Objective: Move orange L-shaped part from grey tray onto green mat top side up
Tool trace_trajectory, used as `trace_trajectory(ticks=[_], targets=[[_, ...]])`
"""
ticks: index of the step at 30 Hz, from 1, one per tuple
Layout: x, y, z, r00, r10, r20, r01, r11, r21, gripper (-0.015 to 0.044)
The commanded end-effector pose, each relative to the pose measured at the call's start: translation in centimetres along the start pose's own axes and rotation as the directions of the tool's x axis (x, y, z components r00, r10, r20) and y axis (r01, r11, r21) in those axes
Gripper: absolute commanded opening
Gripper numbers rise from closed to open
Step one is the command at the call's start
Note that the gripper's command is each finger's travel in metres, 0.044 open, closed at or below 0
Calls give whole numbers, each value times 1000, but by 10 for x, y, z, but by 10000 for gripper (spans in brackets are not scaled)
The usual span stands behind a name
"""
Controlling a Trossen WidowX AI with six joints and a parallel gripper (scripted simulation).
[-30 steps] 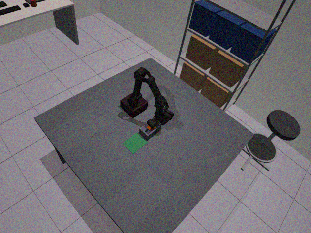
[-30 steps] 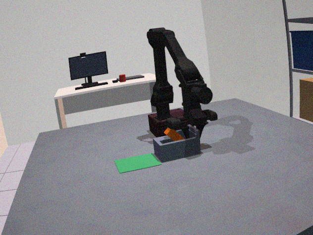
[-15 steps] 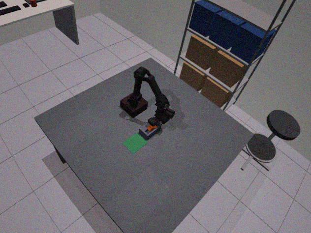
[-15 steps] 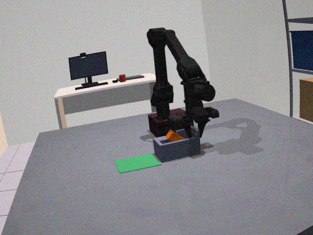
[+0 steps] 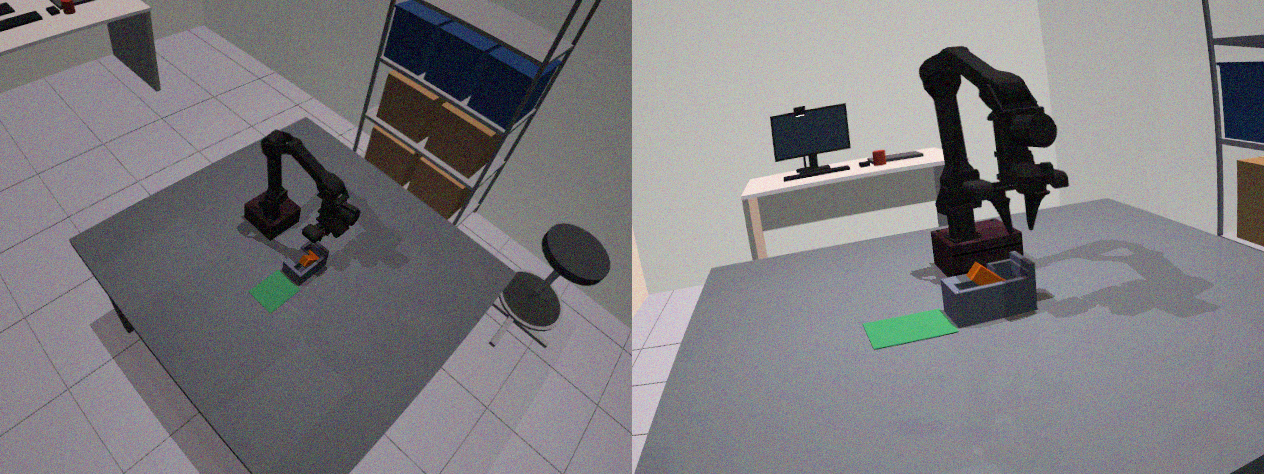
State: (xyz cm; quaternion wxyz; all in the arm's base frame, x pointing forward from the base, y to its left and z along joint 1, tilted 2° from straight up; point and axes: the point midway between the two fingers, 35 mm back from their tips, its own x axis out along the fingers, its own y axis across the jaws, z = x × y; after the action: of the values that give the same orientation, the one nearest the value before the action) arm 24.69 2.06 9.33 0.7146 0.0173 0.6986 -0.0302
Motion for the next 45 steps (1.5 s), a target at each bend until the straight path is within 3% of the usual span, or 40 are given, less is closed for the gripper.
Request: trace_trajectory(ticks=[1, 29, 33, 34, 37, 40, 43, 45], targets=[[-7, -2, -3, 1000, -5, -12, 5, 1000, -4, 180], [-3, -1, -4, 1000, -3, -17, 3, 1000, 0, 180], [-4, -10, -1, 1000, -3, -16, 6, 983, 182, 280], [-4, -14, 0, 1000, -4, -16, 8, 962, 272, 280], [-5, -32, 4, 1000, -5, -14, 13, 805, 593, 280], [-6, -50, 7, 1000, -8, -13, 15, 534, 845, 280], [-7, -69, 8, 1000, -10, -12, 13, 189, 982, 280], [-7, -76, 8, 1000, -11, -11, 12, 53, 999, 280]])
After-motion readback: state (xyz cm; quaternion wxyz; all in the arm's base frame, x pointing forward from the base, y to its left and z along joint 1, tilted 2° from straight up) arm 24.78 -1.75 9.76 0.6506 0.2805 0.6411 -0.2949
